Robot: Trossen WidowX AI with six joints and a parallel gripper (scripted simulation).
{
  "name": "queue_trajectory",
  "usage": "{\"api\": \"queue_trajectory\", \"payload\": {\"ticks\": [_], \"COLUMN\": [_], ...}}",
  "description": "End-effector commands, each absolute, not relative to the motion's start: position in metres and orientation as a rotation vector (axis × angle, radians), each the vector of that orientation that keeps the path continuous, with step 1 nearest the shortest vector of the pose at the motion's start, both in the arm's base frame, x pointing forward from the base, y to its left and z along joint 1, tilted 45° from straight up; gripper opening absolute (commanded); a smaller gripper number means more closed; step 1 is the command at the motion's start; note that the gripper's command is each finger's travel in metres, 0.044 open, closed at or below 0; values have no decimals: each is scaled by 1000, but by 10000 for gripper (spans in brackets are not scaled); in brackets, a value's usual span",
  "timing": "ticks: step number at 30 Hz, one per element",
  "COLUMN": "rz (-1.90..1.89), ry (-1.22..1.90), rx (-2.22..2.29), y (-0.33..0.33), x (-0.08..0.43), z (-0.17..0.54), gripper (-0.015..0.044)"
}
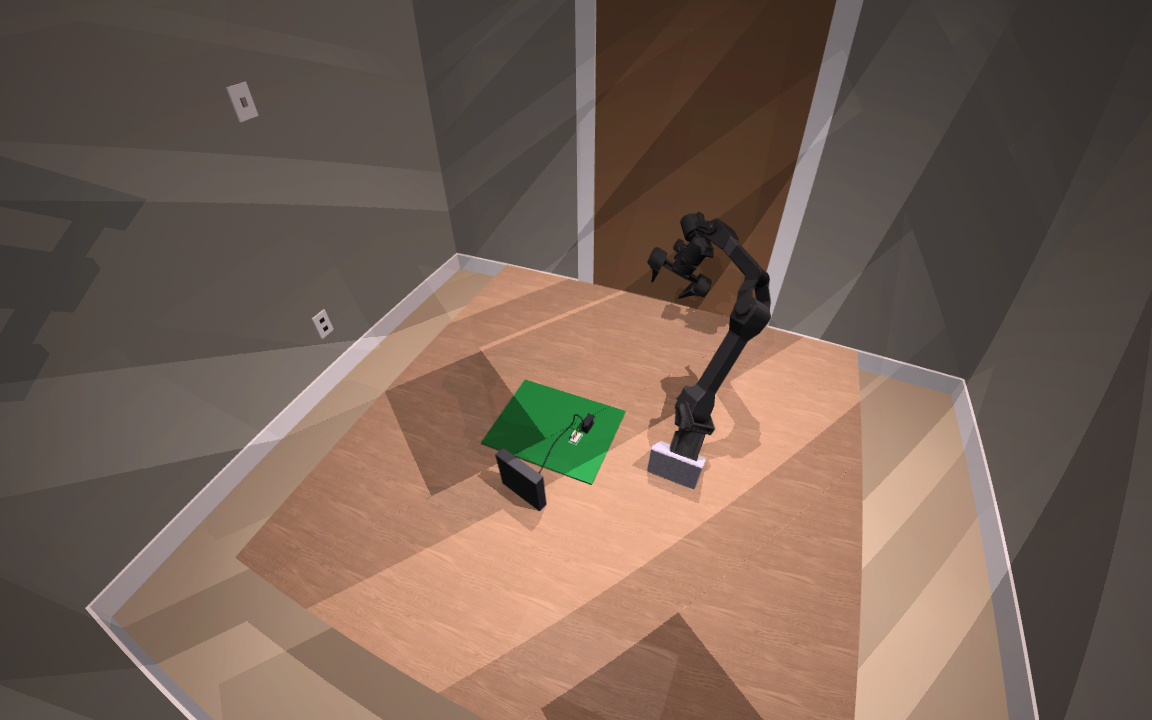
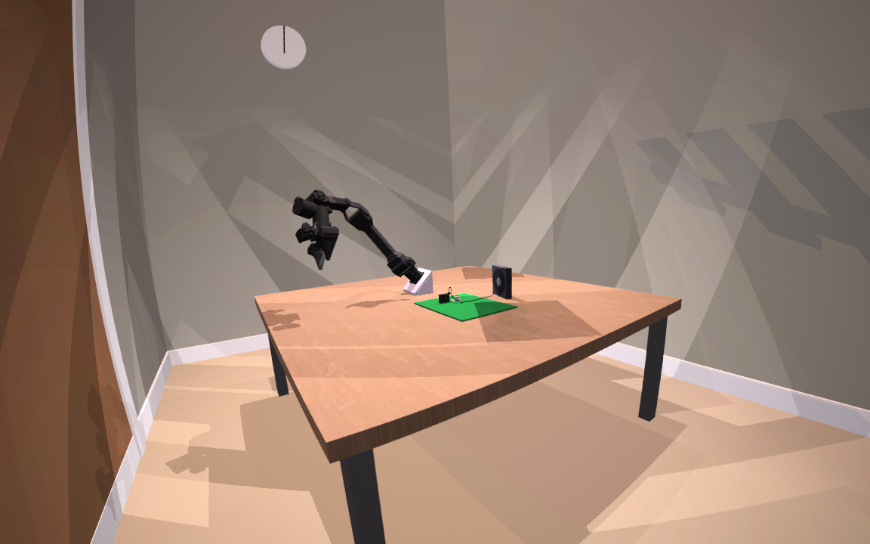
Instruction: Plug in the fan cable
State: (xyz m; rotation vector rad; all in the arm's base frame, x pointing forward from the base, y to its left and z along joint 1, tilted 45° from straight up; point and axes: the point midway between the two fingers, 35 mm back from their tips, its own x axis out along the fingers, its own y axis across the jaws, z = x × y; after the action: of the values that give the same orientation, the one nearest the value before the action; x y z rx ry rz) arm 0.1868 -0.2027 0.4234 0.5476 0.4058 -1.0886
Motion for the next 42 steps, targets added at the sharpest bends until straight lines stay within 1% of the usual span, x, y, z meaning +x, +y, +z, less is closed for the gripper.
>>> {"api": "queue_trajectory", "payload": {"ticks": [1, 9, 17, 24, 32, 42], "rz": [-972, -710, -363, 9, 474, 490], "ry": [707, 1146, 1514, 1763, 1925, 1928], "rx": [374, 3, -492, -1048, -1815, -1844], "y": [-190, -141, -70, -3, 61, 62], "x": [234, 292, 316, 305, 263, 262], "z": [370, 282, 198, 131, 72, 70], "gripper": [440, 440, 440, 440, 440, 440]}}
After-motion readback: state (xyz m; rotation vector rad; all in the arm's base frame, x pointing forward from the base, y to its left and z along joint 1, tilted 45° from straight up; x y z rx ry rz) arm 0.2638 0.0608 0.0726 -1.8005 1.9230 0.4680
